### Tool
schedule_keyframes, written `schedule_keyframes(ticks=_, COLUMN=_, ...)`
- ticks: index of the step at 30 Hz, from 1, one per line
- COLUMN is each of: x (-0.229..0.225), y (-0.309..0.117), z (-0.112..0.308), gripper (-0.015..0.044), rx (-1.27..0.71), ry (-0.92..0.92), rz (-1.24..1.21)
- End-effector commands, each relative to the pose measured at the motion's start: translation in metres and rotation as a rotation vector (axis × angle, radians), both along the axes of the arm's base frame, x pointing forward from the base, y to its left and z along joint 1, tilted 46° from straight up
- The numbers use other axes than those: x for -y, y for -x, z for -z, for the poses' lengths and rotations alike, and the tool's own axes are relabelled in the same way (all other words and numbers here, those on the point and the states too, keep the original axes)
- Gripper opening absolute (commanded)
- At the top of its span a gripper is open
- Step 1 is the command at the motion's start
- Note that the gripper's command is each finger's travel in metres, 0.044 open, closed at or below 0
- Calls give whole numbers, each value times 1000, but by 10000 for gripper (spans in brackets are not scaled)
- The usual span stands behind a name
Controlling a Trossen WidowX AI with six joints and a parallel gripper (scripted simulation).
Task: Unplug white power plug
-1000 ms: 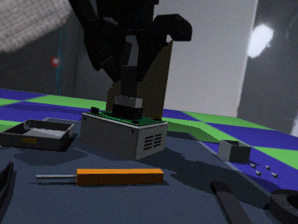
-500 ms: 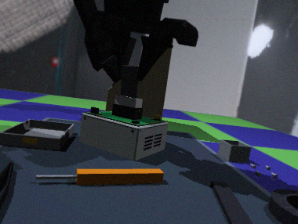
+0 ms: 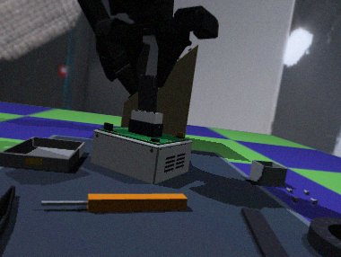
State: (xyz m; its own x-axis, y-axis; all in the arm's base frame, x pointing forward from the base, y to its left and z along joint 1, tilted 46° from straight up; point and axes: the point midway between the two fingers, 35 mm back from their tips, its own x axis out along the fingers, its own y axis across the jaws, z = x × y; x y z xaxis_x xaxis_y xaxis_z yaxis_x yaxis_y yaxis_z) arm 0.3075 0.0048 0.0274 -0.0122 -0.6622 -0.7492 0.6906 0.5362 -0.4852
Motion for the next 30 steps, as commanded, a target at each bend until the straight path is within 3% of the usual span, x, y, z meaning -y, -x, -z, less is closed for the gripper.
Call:
schedule_keyframes(ticks=1, x=-9, y=5, z=-15, gripper=0, rx=25, ry=-35, rz=-41)
schedule_keyframes(ticks=7, x=-15, y=-3, z=-10, gripper=0, rx=-44, ry=63, rz=20)
schedule_keyframes(ticks=18, x=-22, y=-3, z=-16, gripper=0, rx=-44, ry=62, rz=20)
schedule_keyframes(ticks=27, x=0, y=-2, z=6, gripper=0, rx=-44, ry=63, rz=20)
schedule_keyframes(ticks=30, x=0, y=-2, z=6, gripper=79, rx=-44, ry=63, rz=20)
